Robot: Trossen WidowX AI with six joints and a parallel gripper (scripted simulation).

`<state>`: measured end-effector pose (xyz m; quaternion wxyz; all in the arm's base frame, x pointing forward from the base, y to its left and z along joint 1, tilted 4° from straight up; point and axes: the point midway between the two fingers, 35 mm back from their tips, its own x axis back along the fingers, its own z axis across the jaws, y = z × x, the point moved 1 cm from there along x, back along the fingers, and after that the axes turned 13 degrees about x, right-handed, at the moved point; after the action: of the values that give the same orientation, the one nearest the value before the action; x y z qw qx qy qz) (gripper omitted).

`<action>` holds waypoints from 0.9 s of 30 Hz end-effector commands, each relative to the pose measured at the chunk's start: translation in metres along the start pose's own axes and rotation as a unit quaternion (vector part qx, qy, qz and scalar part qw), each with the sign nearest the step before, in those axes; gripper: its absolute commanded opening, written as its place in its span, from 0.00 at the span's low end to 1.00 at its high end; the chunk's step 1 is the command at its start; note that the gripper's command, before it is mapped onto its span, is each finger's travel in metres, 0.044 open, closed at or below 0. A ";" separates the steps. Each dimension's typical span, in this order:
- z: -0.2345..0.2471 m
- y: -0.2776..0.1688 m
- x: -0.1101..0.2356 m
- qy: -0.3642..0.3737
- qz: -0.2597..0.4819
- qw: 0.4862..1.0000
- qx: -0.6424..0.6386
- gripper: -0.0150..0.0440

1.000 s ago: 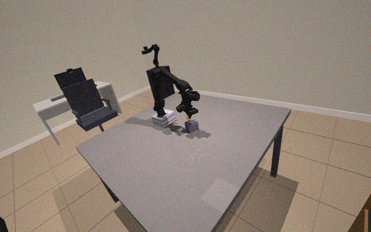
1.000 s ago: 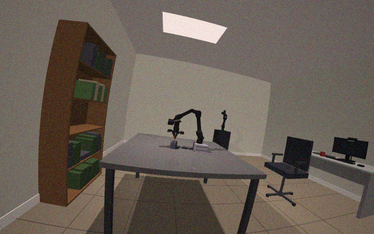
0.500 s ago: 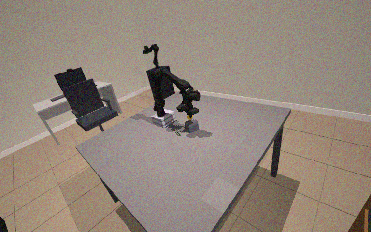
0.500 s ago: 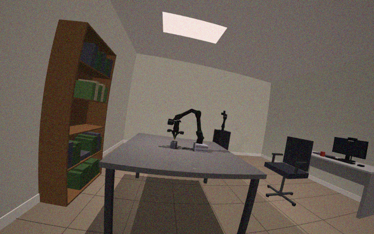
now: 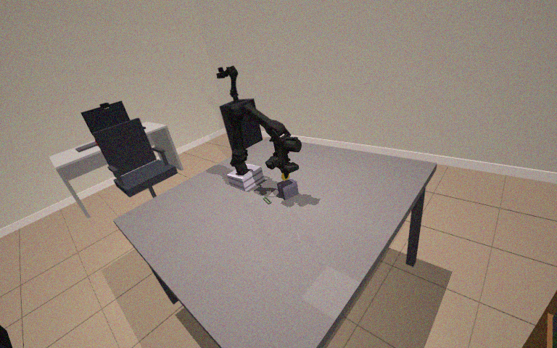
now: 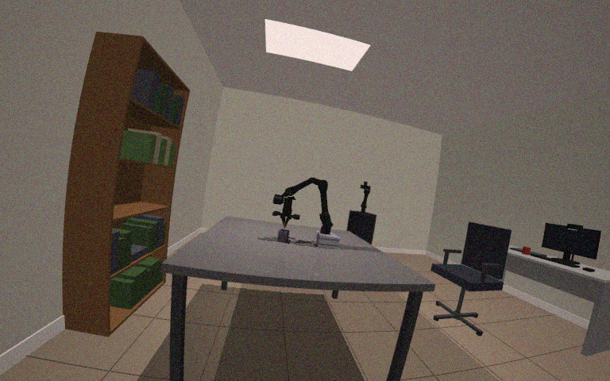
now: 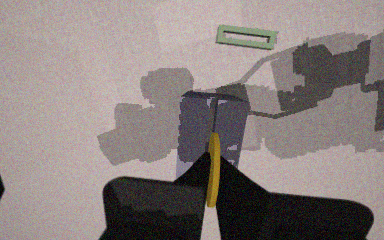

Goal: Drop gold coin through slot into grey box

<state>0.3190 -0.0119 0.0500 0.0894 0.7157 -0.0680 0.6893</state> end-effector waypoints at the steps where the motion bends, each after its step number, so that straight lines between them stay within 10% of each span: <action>1: 0.000 0.000 -0.003 0.001 0.000 1.000 0.000 0.25; 20: 0.000 0.000 -0.014 0.001 0.000 1.000 -0.003 0.25; 27: 0.000 0.000 -0.012 0.000 0.000 1.000 -0.001 0.53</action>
<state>0.3182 -0.0122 0.0381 0.0899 0.7158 -0.0683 0.6892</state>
